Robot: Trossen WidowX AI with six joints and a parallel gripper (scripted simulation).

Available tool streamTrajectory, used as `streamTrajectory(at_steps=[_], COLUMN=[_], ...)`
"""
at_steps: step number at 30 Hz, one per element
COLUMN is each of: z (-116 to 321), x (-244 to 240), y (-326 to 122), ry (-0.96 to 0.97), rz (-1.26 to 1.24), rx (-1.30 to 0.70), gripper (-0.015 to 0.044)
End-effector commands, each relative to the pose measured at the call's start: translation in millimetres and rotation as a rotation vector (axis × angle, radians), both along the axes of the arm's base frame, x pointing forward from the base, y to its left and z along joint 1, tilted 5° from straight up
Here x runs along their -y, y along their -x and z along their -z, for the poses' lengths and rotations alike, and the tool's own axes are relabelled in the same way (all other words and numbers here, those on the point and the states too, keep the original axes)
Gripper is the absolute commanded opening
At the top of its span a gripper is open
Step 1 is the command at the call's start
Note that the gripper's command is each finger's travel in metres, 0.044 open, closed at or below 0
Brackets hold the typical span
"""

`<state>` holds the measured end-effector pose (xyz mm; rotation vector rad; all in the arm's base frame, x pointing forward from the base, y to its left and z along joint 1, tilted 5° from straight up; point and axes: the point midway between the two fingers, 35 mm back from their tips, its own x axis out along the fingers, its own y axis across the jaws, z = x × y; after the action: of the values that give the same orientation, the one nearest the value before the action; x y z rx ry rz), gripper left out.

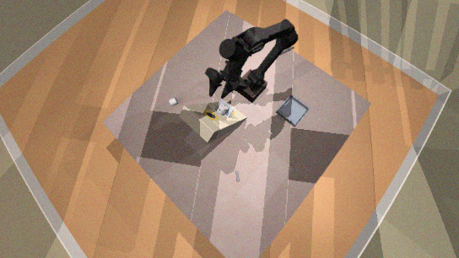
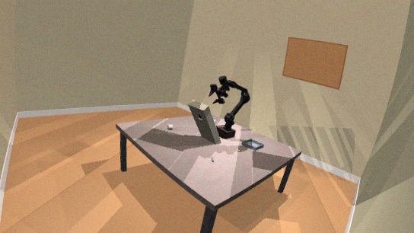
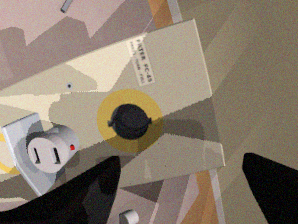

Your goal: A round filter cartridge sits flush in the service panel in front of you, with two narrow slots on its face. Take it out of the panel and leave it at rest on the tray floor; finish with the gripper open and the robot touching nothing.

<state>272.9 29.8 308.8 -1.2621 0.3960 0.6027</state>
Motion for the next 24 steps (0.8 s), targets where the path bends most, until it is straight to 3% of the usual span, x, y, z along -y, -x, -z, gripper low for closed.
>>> streamTrajectory(at_steps=[1, 12, 24], z=[23.6, 112.3, 114.5], x=[-0.6, -1.6, -1.7], y=[2.6, 34.7, 34.8], ry=[-0.18, -0.78, -0.787], rz=[0.153, 0.948, 0.963], rx=[-0.142, -0.594, -0.599], gripper=[0.0305, 0.0305, 0.0305])
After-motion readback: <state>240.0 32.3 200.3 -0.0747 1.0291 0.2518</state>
